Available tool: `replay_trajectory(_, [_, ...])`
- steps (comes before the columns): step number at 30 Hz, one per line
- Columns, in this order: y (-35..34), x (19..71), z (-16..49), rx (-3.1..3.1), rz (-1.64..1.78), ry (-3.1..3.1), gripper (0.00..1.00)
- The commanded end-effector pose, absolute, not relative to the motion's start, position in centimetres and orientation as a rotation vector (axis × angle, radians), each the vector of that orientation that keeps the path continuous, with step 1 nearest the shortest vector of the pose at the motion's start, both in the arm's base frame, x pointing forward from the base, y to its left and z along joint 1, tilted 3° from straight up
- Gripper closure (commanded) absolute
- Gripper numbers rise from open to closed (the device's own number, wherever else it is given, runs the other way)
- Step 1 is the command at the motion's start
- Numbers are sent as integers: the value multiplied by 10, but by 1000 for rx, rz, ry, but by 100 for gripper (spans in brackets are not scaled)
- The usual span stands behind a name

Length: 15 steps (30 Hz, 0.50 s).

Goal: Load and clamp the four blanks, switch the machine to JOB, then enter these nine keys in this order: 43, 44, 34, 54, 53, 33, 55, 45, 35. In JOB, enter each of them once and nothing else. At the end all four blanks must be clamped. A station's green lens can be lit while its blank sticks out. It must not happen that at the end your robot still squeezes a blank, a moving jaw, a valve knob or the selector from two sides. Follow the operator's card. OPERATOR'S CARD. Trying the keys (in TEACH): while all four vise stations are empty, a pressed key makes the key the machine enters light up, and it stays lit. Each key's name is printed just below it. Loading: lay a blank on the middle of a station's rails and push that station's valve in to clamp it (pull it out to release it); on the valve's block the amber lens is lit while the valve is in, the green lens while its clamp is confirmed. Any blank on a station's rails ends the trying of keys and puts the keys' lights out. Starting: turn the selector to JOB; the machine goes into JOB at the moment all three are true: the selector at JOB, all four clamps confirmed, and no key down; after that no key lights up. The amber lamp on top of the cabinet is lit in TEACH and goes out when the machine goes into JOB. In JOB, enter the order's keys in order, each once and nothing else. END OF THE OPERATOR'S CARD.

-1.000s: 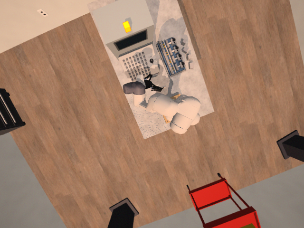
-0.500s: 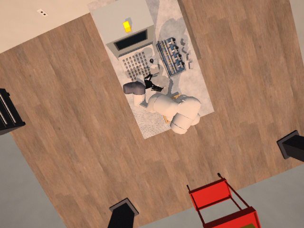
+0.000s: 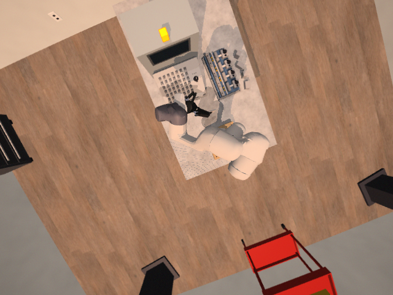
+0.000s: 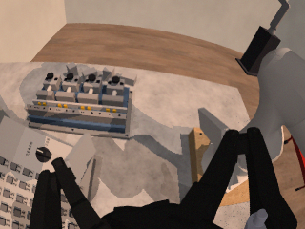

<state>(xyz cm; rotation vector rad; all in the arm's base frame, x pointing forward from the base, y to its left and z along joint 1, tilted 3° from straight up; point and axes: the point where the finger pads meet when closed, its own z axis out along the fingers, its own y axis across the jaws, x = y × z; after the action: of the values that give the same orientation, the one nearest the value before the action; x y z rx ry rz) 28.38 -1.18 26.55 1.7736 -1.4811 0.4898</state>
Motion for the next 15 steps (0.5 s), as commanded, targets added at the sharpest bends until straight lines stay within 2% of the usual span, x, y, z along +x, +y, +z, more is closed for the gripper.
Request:
replay_trajectory(1, [-15, 279, 269, 1801, 456, -1396, 0])
replay_trajectory(6, [5, 307, 258, 1991, 517, -1056, 0])
replay_trajectory(13, [61, 387, 225, 2122, 626, -678, 0])
replay_trajectory(15, [61, 387, 225, 2122, 626, -678, 0])
